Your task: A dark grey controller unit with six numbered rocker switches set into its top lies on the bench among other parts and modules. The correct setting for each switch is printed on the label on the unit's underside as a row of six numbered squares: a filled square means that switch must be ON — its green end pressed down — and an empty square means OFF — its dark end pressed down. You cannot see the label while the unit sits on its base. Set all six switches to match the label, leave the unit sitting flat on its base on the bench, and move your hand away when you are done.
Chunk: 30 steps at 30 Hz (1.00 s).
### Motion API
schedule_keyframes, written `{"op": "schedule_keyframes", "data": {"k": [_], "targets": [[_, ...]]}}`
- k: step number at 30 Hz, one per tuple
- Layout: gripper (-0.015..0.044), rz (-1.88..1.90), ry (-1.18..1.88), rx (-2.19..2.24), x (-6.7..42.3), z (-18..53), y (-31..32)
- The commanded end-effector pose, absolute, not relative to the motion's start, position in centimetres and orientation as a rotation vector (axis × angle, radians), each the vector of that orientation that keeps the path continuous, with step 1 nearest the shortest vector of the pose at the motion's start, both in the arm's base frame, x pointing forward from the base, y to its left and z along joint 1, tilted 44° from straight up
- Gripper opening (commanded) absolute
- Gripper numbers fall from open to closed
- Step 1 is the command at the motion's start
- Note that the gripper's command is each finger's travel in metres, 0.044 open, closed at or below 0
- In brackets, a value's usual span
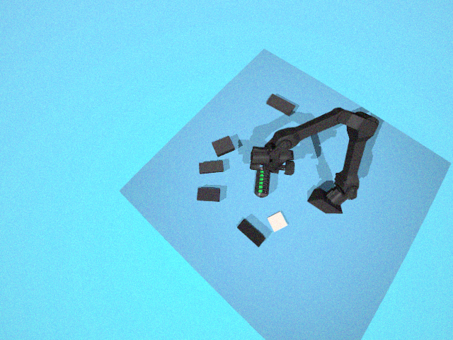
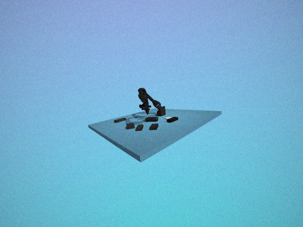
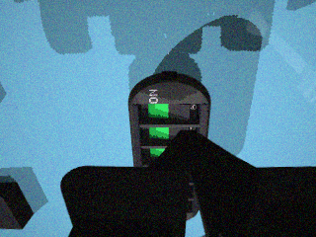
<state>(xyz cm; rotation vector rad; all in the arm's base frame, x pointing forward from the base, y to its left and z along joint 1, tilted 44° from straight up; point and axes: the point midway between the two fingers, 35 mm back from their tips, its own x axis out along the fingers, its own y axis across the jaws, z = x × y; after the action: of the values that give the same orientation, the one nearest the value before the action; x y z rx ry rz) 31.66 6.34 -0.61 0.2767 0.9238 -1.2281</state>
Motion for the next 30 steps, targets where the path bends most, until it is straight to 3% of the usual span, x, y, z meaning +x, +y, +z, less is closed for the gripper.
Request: {"op": "schedule_keyframes", "data": {"k": [1, 30], "targets": [[0.0, -1.227, 0.924, 0.27, 31.7, -0.9, 5.9], [0.0, -1.228, 0.923, 0.269, 31.8, -3.8, 3.2]]}}
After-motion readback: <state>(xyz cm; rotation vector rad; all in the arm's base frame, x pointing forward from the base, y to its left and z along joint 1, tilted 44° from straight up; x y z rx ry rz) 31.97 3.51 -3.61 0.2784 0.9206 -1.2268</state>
